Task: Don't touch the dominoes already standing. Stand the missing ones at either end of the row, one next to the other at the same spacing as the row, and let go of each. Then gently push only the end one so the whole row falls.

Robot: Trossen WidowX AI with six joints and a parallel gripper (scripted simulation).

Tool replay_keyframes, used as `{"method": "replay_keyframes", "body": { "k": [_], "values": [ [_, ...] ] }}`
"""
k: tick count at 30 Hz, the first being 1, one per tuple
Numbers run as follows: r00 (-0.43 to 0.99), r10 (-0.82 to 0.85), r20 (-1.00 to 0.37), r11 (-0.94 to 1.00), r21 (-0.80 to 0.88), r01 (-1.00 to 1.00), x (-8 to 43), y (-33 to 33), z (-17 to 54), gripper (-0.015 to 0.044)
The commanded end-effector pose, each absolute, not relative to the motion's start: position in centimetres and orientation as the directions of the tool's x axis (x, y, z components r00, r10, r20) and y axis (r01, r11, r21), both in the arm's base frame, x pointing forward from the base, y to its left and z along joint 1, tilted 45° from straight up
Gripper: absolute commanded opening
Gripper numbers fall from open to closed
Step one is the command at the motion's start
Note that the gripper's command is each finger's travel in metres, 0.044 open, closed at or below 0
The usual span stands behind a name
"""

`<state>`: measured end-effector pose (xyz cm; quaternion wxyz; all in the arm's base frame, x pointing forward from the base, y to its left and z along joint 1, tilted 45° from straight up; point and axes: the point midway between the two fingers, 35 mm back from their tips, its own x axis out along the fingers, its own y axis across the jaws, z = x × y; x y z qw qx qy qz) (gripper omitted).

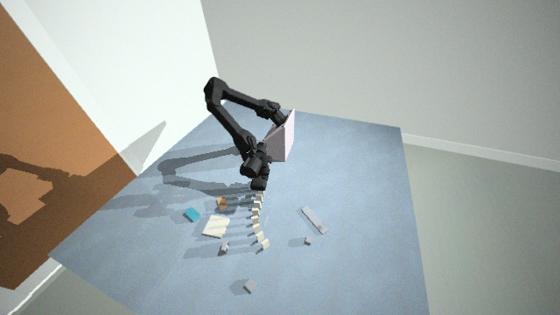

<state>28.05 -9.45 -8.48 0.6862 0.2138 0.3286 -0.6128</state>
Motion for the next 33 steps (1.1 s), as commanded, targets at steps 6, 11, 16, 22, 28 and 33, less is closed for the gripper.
{"method": "replay_keyframes", "body": {
  "k": [6,11,16,22,28,33],
  "values": [
    [0.037,-0.704,-0.709,0.156,-0.104,0.982,29.6,-9.3,-8.5,0.0],
    [0.034,-0.697,-0.716,0.198,-0.146,0.969,29.4,-7.6,-7.9,0.0],
    [0.037,-0.7,-0.714,0.179,-0.126,0.976,30.8,-5.5,-5.7,0.0],
    [0.038,-0.702,-0.711,0.156,-0.101,0.982,31.6,-4.7,-4.4,0.0],
    [0.038,-0.702,-0.711,0.156,-0.101,0.982,31.6,-4.7,-4.4,0.0],
    [0.038,-0.702,-0.711,0.156,-0.101,0.982,31.6,-4.7,-4.4,0.0]
  ]
}}
